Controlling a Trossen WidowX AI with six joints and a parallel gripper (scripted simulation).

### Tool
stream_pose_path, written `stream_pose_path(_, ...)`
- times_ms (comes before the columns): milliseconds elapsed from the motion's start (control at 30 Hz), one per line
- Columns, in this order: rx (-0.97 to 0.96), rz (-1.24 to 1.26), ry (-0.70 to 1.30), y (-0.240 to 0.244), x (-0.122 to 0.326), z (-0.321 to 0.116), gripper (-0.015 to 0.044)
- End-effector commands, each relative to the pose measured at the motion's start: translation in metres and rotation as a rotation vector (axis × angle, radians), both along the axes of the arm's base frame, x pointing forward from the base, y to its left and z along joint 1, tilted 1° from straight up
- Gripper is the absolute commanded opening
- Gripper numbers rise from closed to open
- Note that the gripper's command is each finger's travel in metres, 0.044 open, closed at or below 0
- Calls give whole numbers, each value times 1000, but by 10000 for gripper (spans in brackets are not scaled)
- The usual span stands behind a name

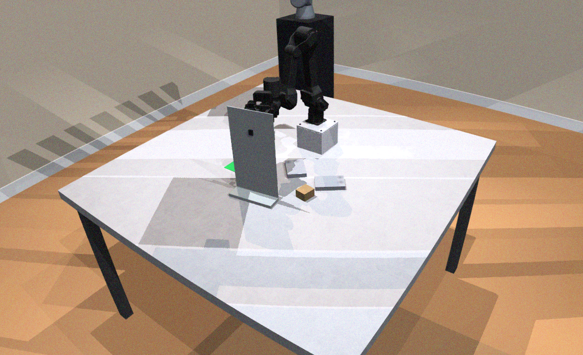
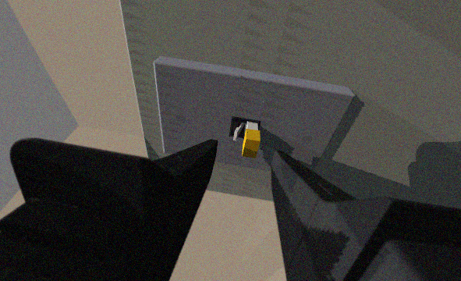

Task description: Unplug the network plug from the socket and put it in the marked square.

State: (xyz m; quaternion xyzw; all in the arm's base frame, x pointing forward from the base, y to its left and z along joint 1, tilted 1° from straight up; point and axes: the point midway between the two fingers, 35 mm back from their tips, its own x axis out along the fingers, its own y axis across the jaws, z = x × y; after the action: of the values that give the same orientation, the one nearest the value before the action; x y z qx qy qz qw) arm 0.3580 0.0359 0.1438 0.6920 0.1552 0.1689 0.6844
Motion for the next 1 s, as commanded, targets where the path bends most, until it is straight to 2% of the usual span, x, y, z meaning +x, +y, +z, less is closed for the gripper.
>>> stream_pose_path(0,2,-1,2,2,6,0,156)
stream_pose_path(300,3,-1,2,5,18,-1,156)
stream_pose_path(367,3,-1,2,5,18,-1,104)
stream_pose_path(867,3,-1,2,5,18,-1,4)
stream_pose_path(967,3,-1,2,5,17,-1,0)
